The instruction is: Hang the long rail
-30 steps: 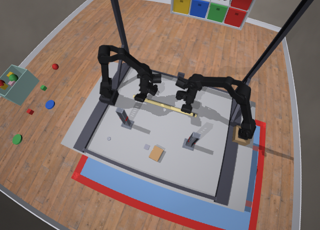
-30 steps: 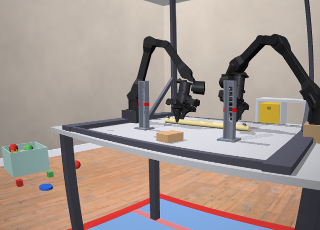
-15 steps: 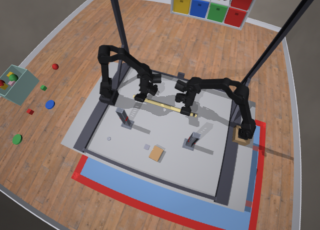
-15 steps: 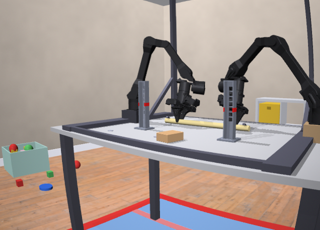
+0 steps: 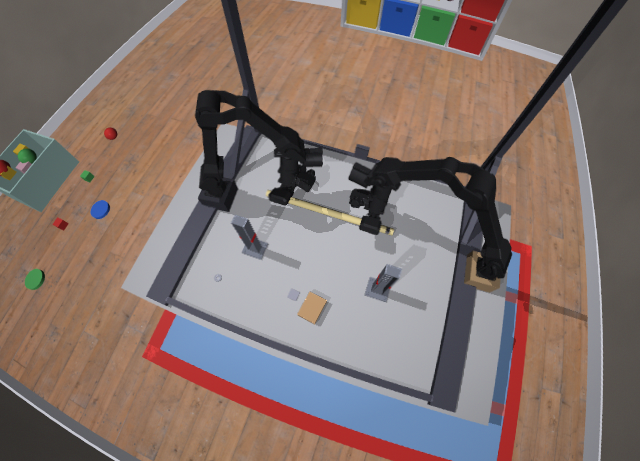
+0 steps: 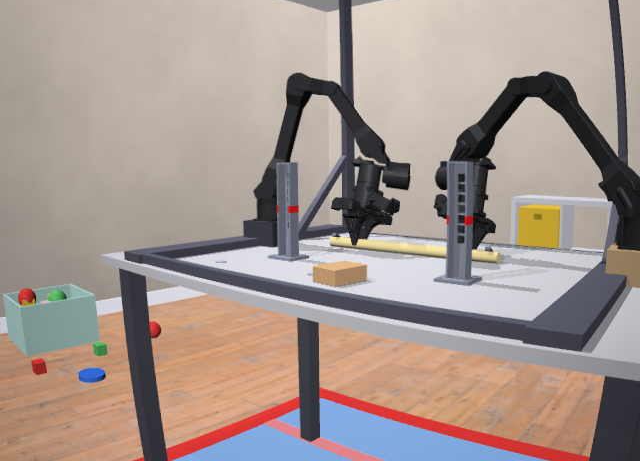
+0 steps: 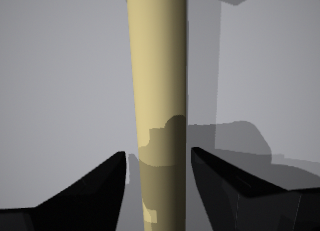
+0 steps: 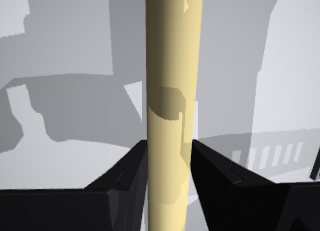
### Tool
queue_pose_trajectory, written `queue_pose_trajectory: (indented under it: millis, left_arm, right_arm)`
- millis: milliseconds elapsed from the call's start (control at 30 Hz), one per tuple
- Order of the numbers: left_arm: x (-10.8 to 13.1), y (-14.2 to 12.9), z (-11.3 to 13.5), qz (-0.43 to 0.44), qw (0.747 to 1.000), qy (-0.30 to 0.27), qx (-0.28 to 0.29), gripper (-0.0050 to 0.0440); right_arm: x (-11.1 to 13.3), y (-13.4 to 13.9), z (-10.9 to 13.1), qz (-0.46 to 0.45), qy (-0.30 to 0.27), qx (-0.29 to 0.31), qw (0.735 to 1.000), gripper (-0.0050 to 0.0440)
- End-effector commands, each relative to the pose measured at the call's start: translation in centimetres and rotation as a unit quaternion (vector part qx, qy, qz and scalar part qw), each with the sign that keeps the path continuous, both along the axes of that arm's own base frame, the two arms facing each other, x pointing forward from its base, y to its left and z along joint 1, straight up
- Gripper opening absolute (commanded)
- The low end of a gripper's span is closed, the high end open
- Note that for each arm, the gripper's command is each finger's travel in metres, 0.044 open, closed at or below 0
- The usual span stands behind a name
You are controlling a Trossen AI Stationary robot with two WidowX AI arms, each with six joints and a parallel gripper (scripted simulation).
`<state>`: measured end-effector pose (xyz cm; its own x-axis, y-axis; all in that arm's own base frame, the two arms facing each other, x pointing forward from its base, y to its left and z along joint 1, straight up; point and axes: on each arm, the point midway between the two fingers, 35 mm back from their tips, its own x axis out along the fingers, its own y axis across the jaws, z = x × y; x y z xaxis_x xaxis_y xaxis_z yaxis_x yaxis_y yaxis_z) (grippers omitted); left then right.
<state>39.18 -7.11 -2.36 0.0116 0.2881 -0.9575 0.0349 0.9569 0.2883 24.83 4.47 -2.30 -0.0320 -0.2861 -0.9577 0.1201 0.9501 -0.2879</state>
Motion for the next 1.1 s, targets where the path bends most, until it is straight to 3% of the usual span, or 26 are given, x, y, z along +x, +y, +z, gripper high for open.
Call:
queue_pose_trajectory:
  millis: [0, 600, 700, 1067]
  left_arm:
    - [0.4, -0.1, 0.8, 0.0, 1.0, -0.012, -0.003, 0.0166]
    - [0.2, 0.0, 1.2, 0.0, 1.0, -0.016, -0.002, 0.0066]
    - [0.2, -0.1, 1.2, 0.0, 1.0, -0.012, -0.003, 0.0]
    - [0.2, -0.2, 1.8, 0.0, 1.0, -0.012, -0.003, -0.0004]
  right_arm:
    - [0.3, 0.1, 0.3, 0.0, -0.007, 0.002, 1.0, -0.005]
    - [0.3, 0.1, 0.3, 0.0, -0.007, 0.002, 1.0, -0.005]
    - [0.3, 0.1, 0.6, 0.0, -0.007, 0.002, 1.0, -0.005]
    - [0.2, 0.0, 1.3, 0.0, -0.007, 0.002, 1.0, -0.005]
